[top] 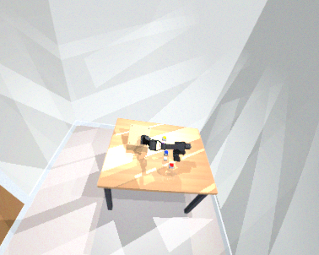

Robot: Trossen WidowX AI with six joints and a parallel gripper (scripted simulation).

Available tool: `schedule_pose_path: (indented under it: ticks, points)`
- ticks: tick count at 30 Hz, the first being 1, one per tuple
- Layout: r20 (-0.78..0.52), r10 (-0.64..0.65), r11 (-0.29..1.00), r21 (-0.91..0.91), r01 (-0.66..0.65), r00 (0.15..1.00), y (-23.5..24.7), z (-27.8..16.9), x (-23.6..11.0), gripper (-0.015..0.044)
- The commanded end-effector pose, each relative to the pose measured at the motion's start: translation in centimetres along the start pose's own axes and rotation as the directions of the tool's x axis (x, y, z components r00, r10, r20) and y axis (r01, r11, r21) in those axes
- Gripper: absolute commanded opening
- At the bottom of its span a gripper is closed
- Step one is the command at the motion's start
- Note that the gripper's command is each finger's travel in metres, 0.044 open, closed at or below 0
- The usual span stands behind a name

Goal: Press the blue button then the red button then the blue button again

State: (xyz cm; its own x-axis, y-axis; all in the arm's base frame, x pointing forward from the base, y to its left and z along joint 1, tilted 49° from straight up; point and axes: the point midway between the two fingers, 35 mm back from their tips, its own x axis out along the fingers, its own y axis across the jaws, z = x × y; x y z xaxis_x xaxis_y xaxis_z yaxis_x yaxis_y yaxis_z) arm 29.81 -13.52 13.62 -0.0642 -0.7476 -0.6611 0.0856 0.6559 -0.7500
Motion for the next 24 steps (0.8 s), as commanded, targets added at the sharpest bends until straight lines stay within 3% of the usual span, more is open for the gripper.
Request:
schedule_pose_path:
  ticks: [1, 6, 12, 17, 24]
  points:
    - [-0.005, 0.017, 0.999, -0.036, -0.017, 1.0, 6.9, -1.4, -0.2, 0.002]
    - [-0.008, 0.002, 0.999, -0.035, -0.002, 1.0, 13.1, -4.7, -0.1, 0.002]
    - [-0.008, 0.001, 0.999, -0.035, -0.001, 1.0, 13.3, -4.8, 0.2, 0.002]
    - [-0.008, -0.002, 0.999, -0.034, 0.001, 1.0, 13.3, -4.9, 5.9, 0.002]
    - [-0.008, -0.002, 0.999, -0.034, 0.002, 1.0, 13.2, -4.9, 6.3, 0.002]
